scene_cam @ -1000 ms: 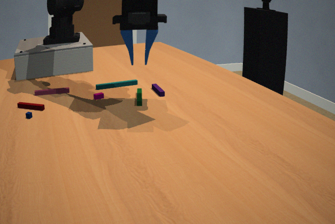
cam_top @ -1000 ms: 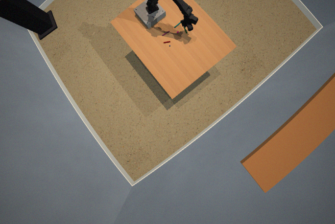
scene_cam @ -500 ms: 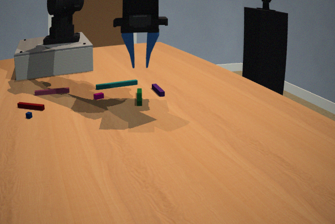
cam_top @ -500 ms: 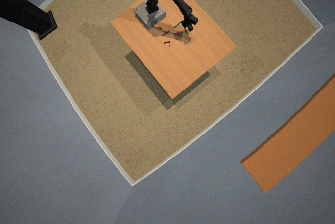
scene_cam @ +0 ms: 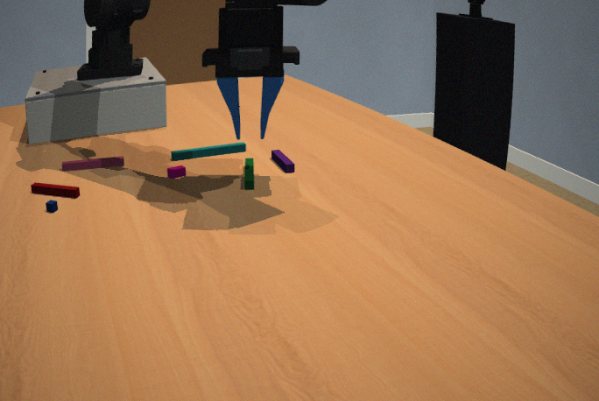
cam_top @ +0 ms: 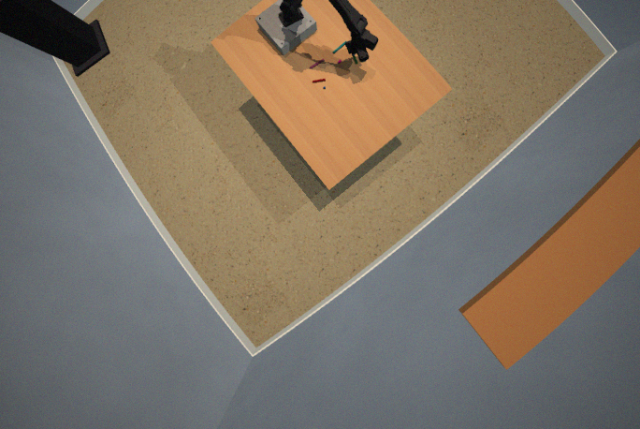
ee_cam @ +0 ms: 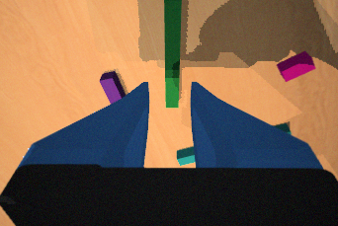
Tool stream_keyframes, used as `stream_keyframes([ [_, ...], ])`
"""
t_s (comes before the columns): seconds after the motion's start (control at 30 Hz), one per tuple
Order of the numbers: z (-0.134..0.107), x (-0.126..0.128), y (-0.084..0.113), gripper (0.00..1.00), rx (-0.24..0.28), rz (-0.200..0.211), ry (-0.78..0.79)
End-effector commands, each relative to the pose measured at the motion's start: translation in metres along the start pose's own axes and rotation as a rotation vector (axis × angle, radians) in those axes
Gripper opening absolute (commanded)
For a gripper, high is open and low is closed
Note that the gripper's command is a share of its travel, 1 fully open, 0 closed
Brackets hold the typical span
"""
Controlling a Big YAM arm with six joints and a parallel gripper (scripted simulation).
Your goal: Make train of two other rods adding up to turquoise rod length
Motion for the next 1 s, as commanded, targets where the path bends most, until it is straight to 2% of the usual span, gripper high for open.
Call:
stream_keyframes([
  [0.0, 0.003, -0.001, -0.008, 0.24, -0.004, 0.005, 0.0],
  [0.33, 0.003, -0.001, -0.022, 0.24, -0.004, 0.004, 0.0],
  [0.97, 0.003, -0.001, -0.03, 0.24, -0.002, 0.003, 0.0],
])
Point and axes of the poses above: the point where the finger pads meet when closed, its own y axis back along the fingers, its own x axis across the jaws, z = x × y, the point moved 10 cm from there along y, back along the fingers, and after that the axes turned 13 degrees about -y, right-handed, at the moved point
